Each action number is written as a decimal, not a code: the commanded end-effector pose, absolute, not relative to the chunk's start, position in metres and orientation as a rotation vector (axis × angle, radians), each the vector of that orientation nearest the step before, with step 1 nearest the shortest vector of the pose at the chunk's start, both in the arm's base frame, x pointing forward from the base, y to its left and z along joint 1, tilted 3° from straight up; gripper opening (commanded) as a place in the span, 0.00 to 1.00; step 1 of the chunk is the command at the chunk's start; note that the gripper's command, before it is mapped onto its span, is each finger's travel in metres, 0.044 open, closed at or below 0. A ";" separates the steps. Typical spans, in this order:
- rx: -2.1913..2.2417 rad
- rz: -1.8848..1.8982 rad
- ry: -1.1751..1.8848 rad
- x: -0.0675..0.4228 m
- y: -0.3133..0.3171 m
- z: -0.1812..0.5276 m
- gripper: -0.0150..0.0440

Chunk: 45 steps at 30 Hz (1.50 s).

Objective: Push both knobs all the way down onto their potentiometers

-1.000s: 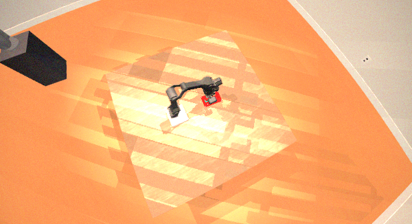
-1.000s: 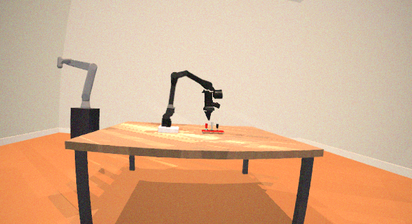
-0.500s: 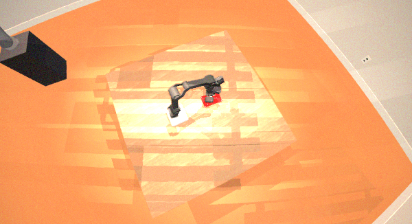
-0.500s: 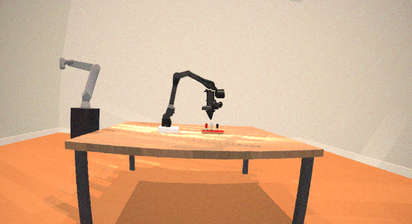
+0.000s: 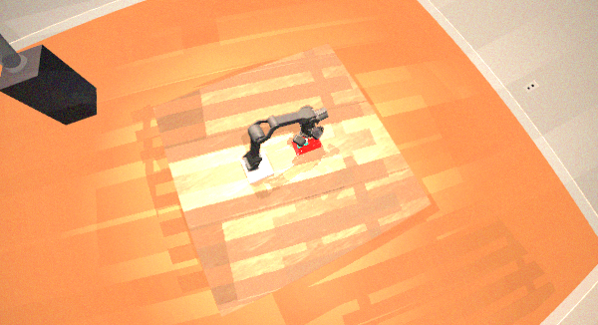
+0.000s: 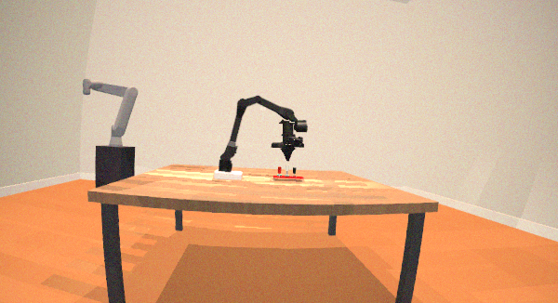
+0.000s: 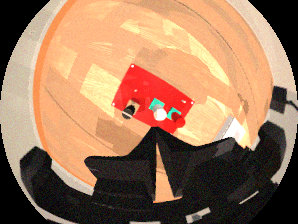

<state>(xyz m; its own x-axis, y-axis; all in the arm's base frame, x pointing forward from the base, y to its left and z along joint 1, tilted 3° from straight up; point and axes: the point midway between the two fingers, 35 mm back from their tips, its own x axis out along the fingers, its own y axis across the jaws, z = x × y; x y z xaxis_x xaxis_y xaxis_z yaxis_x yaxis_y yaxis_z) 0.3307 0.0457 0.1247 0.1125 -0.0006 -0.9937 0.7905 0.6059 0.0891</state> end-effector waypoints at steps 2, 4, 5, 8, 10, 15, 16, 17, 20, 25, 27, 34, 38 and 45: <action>0.870 -0.782 1.304 0.336 0.047 0.127 0.25; 0.925 -0.832 1.285 0.338 0.048 0.128 0.25; 0.952 -0.857 1.275 0.339 0.048 0.128 0.25; 1.033 -0.933 1.242 0.341 0.049 0.129 0.25; 1.087 -0.983 1.218 0.343 0.050 0.130 0.25; 1.220 -1.108 1.152 0.347 0.051 0.131 0.25; 1.246 -1.133 1.138 0.348 0.052 0.132 0.25; 1.272 -1.157 1.123 0.349 0.052 0.132 0.25; 1.350 -1.232 1.076 0.351 0.053 0.133 0.25; 1.477 -1.354 0.990 0.355 0.055 0.134 0.25; 1.528 -1.403 0.952 0.357 0.055 0.135 0.25; 1.700 -1.570 0.807 0.362 0.058 0.136 0.25; 1.794 -1.663 0.713 0.365 0.059 0.137 0.25; 1.920 -1.787 0.572 0.370 0.061 0.138 0.25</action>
